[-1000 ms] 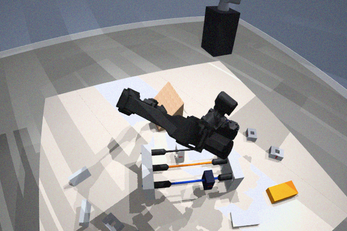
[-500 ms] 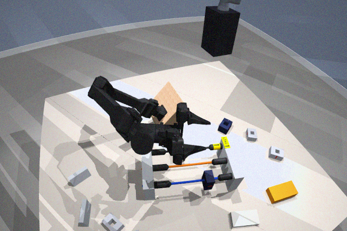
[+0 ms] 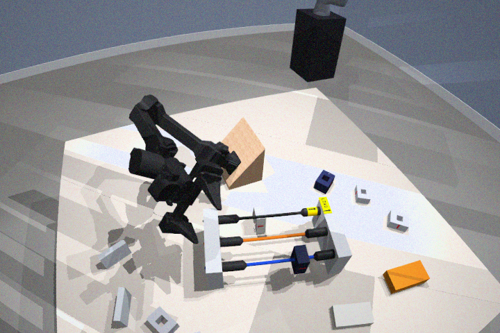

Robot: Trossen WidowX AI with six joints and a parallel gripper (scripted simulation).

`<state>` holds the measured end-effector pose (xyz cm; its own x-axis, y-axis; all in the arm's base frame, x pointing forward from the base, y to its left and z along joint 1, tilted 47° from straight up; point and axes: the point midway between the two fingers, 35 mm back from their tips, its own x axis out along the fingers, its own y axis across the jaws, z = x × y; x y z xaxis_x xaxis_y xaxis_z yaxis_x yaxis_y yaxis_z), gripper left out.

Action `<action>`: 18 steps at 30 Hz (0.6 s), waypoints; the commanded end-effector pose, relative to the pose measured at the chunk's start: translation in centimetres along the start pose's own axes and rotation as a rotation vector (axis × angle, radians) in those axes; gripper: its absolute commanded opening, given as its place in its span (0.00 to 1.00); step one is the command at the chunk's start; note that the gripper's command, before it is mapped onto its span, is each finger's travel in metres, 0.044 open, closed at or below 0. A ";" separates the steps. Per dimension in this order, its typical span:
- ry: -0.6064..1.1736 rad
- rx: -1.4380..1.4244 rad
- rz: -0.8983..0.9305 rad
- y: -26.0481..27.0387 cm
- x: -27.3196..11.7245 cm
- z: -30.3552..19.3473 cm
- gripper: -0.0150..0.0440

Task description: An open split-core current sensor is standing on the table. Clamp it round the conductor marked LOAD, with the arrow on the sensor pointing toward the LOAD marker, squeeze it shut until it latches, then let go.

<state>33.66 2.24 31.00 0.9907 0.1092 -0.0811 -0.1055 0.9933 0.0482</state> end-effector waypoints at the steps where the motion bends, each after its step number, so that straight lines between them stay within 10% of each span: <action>1: -0.134 -0.047 -0.107 -1.9 -2.4 1.2 1.00; 8: -0.090 -0.035 -0.101 -1.6 -1.6 0.5 1.00; 18: 0.539 -0.020 -0.049 6.5 5.1 -12.0 1.00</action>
<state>36.78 6.47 22.68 0.8997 0.0508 -0.4336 -0.0424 0.9987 0.0289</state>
